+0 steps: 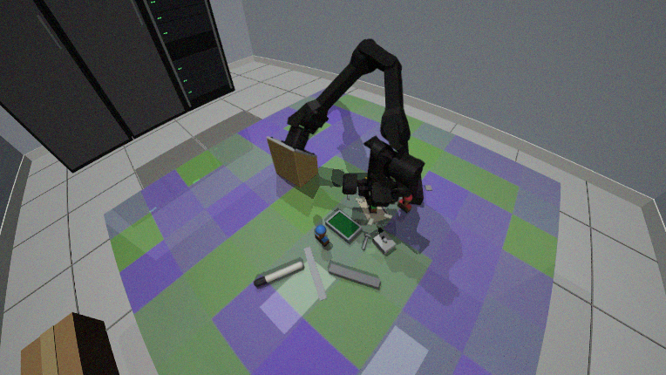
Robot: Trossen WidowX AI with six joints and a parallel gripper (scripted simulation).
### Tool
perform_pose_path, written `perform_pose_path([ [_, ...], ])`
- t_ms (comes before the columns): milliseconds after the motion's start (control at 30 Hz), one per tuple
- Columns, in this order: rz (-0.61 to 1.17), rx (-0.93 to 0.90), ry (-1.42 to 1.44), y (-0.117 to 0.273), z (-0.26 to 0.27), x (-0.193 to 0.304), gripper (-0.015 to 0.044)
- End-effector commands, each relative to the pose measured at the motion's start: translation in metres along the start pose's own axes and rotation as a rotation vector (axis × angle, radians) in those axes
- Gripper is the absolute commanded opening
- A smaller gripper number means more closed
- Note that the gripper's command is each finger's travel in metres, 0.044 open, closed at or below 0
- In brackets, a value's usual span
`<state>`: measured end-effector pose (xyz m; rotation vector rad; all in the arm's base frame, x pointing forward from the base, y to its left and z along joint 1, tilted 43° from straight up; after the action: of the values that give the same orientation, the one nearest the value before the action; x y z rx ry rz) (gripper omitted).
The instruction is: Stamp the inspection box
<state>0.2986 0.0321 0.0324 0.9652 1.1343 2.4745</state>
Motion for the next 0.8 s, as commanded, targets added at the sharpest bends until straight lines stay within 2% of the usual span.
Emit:
perform_pose_path([
  [0, 0.003, -0.003, -0.005, -0.0011, -0.0003, 0.0001, 0.0000],
  [767, 0.003, -0.003, -0.005, -0.0041, -0.0002, 0.0001, 0.0000],
])
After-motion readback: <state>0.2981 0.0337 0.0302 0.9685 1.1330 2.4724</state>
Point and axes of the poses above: the point midway between the two fingers, 35 mm back from their tips, its own y axis back along the fingers, its own z axis across the jaws, x = y × z, the point moved 8 cm from there along y, back along the fingers, and after that the axes turned 11 degrees about y, right-handed, at the moved point
